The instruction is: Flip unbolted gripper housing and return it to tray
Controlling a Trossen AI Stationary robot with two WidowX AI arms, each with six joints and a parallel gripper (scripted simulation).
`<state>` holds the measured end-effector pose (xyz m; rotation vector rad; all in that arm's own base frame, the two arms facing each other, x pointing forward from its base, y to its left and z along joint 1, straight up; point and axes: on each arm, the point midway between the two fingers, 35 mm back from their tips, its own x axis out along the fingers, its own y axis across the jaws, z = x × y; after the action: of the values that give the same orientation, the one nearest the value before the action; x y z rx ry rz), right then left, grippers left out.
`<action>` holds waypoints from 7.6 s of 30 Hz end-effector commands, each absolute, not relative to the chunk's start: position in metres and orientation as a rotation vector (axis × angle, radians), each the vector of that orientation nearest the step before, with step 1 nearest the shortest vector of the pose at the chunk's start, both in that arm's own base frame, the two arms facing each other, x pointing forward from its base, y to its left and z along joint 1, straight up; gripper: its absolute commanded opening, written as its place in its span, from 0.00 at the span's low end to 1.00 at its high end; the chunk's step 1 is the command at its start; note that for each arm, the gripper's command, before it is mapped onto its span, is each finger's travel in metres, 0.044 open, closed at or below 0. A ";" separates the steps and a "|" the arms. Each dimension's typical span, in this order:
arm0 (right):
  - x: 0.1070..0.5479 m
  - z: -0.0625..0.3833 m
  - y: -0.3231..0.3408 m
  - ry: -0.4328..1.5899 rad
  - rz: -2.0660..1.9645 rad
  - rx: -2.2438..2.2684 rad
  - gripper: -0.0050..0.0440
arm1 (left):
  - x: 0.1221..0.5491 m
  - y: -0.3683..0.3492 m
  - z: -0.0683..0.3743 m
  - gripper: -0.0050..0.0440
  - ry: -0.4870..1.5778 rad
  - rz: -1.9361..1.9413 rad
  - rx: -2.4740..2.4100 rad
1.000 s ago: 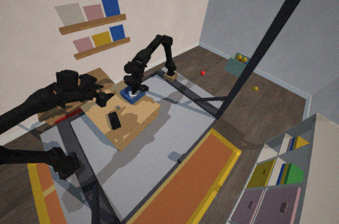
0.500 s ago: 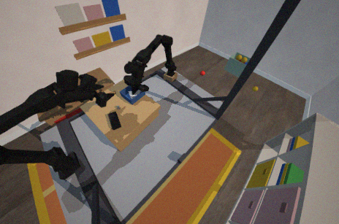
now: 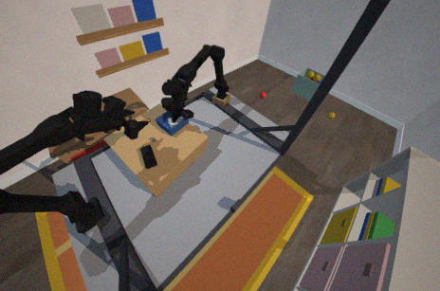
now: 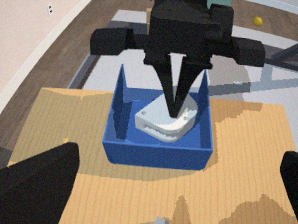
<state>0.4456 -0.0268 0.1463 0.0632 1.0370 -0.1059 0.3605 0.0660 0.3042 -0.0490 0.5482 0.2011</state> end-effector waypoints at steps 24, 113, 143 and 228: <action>0.436 0.151 -0.025 1.020 -0.111 0.065 0.10 | 0.359 0.065 0.314 1.00 0.521 0.200 -0.054; 0.418 0.163 -0.017 1.009 -0.105 0.064 0.10 | 0.359 0.065 0.314 1.00 0.521 0.200 -0.054; 0.422 0.180 -0.020 0.963 -0.134 0.108 0.39 | 0.359 0.065 0.314 1.00 0.521 0.200 -0.054; 0.318 0.109 0.000 -0.024 -0.169 1.576 0.49 | 0.359 0.065 0.314 1.00 0.521 0.200 -0.054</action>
<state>0.3221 0.0060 0.1138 1.5762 -0.0116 -0.1444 0.3605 0.0660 0.3042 -0.0490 0.5482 0.2011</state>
